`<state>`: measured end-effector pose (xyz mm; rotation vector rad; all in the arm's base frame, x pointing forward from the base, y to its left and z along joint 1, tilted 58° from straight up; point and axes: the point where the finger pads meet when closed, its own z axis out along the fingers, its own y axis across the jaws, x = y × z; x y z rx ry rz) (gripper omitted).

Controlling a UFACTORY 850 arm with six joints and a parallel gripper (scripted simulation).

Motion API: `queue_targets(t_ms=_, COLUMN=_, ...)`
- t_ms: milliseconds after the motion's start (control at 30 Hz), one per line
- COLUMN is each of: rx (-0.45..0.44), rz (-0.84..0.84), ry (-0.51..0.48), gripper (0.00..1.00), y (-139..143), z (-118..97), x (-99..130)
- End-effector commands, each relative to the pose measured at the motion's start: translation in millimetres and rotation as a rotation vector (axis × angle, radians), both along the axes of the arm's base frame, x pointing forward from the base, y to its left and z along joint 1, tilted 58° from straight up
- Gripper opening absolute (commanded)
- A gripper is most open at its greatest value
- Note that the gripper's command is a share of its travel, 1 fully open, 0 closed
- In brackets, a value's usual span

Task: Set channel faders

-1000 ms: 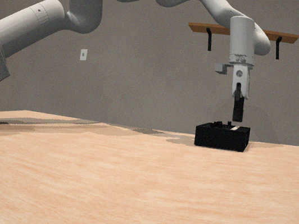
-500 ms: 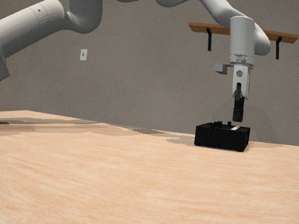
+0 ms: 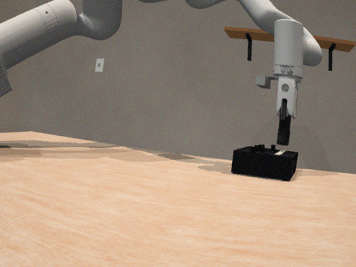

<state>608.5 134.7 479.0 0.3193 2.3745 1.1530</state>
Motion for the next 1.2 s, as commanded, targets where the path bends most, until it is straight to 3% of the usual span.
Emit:
queue_targets(t_ms=0, rx=0.000, rz=-0.001, ry=-0.001, gripper=0.00, y=-0.3, z=0.8, x=0.2)
queue_targets(t_ms=1167, rx=0.000, rz=-0.001, ry=-0.001, gripper=0.00, y=4.2, z=-2.8, x=3.7)
